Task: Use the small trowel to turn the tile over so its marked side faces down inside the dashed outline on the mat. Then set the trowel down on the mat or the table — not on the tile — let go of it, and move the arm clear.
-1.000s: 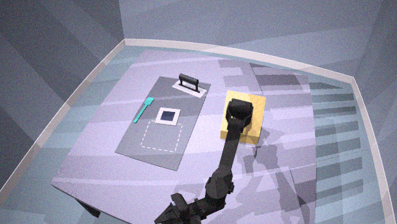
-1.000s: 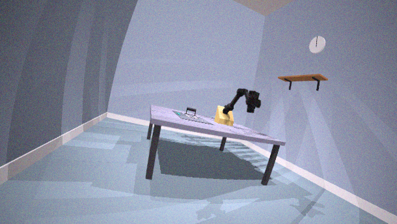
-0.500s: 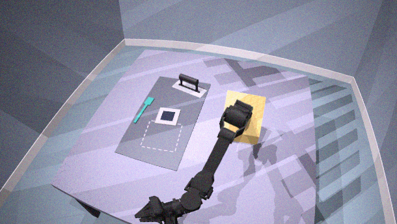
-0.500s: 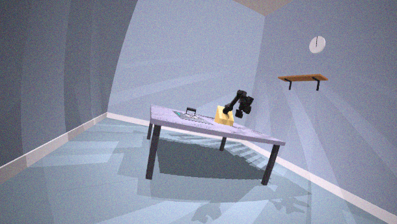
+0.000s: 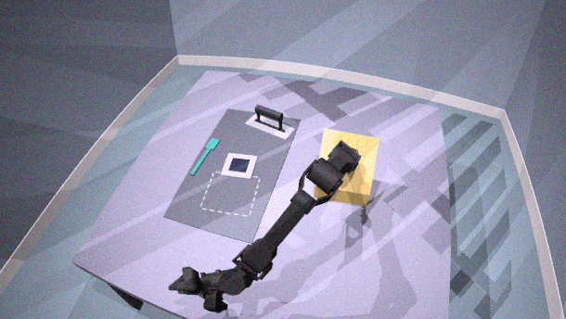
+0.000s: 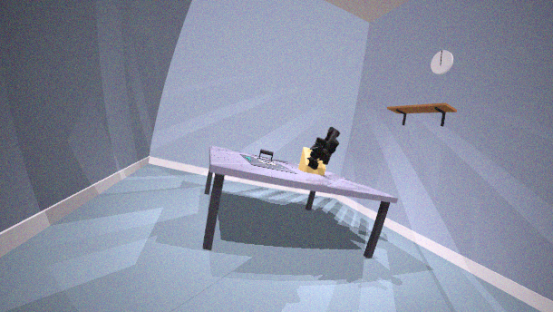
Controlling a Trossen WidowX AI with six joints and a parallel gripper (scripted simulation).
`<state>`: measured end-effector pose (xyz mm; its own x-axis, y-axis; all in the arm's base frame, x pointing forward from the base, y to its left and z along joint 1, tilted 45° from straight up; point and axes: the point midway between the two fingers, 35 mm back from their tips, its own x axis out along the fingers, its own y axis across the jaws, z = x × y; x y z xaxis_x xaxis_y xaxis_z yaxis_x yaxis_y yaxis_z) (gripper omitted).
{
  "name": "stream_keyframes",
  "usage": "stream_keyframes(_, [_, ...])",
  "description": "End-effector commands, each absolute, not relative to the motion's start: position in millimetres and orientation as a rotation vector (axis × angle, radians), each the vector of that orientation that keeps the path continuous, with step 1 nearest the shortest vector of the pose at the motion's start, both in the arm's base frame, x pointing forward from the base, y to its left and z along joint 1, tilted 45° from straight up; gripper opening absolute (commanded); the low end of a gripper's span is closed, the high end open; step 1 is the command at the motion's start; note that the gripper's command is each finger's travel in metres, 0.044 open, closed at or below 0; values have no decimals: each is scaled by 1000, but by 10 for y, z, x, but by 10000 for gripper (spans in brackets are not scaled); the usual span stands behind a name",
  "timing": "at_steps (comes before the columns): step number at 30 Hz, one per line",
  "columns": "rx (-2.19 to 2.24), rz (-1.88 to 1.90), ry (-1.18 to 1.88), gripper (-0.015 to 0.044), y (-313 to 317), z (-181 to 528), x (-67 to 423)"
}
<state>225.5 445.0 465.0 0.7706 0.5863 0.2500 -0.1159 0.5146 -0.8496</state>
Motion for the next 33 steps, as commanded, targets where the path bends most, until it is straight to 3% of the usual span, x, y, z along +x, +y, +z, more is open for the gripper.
stream_keyframes(1, [-990,462,-511,270,4479,4424,2567])
stream_keyframes(33, [-1231,582,20,270,3712,2480,4565])
